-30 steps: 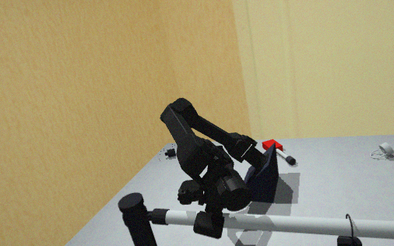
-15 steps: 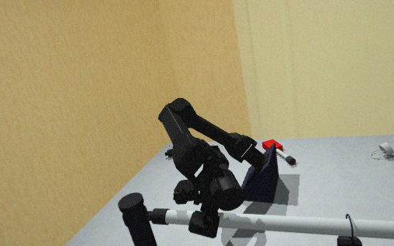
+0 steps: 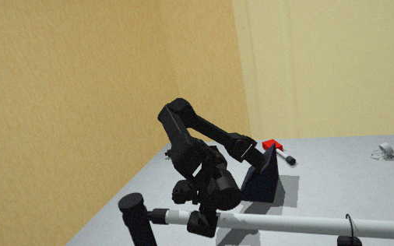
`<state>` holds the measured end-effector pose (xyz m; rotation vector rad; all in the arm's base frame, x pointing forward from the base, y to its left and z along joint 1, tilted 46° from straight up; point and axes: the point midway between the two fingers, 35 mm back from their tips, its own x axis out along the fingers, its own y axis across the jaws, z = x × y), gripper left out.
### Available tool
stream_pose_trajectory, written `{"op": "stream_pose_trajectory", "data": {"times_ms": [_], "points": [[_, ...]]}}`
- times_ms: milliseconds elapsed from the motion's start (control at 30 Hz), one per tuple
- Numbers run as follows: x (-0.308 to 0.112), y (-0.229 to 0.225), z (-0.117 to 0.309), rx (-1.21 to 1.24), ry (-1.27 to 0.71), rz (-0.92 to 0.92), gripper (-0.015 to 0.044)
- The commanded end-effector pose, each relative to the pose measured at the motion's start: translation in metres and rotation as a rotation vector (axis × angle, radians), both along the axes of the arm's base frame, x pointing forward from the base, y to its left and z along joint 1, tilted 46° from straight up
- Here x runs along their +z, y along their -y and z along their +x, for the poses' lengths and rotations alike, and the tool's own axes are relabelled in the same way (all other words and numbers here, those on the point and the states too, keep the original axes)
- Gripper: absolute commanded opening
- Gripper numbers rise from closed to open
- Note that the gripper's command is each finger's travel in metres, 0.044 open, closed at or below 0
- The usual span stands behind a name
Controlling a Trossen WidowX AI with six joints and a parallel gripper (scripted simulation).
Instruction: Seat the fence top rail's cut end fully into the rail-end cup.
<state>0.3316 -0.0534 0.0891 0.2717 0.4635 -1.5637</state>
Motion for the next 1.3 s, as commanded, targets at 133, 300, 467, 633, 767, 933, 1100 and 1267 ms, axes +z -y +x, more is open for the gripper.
{"op": "stream_pose_trajectory", "data": {"times_ms": [133, 300, 467, 633, 767, 933, 1100, 1267], "points": [[0.000, 0.000, 0.000, 0.001, 0.002, -0.001, 0.0157], [0.000, -0.003, 0.000, 0.001, 0.003, 0.001, 0.0289], [-0.001, -0.022, 0.001, 0.003, 0.013, 0.008, 0.0420], [-0.002, -0.049, 0.000, 0.002, 0.026, 0.013, 0.0440], [-0.002, -0.057, -0.001, 0.001, 0.029, 0.013, 0.0440], [0.013, -0.084, -0.002, 0.081, 0.049, 0.058, 0.0440], [0.016, -0.091, -0.003, 0.099, 0.054, 0.070, 0.0440], [0.016, -0.091, -0.003, 0.099, 0.054, 0.070, 0.0440]]}}
